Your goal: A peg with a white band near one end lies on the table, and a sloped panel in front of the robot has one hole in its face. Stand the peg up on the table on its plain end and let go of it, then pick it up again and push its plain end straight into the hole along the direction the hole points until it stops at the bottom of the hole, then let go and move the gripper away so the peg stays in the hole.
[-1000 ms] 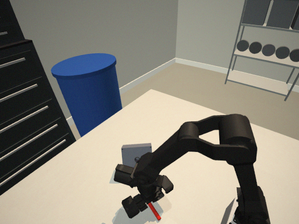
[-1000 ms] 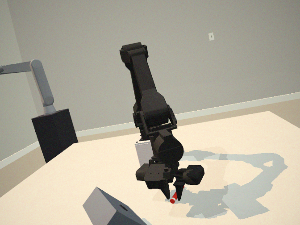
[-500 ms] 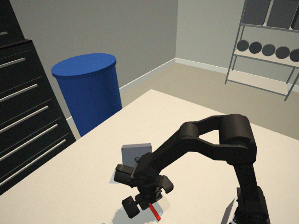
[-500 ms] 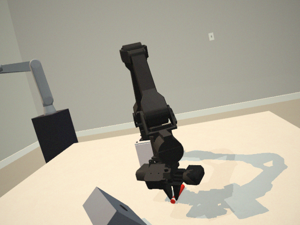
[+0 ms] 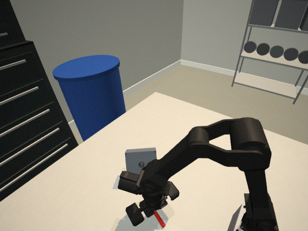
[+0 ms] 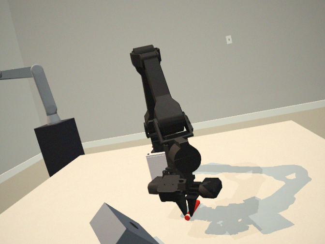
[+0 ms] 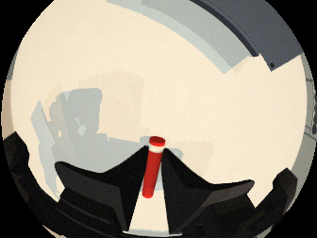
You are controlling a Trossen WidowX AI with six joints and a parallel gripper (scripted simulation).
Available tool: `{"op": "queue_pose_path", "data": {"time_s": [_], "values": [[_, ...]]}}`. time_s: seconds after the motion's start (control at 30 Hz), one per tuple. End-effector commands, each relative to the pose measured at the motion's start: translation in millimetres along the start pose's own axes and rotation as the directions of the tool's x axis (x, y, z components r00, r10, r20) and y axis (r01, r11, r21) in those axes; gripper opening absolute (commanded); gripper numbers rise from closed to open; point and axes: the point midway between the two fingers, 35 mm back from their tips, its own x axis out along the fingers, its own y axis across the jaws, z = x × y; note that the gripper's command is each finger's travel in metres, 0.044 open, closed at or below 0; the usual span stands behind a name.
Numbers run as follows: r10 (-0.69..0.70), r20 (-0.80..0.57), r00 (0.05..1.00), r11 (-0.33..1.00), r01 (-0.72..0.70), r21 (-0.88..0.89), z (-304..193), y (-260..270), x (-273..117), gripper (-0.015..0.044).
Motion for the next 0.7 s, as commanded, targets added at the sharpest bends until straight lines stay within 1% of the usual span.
{"op": "queue_pose_path", "data": {"time_s": [0.0, 0.67], "values": [[-0.001, 0.043, 0.999, 1.0, 0.001, 0.003, -2, -1, -4, 0.0049], [-0.001, 0.213, 0.977, 1.0, 0.001, 0.002, -10, -1, -15, 0.0049]]}}
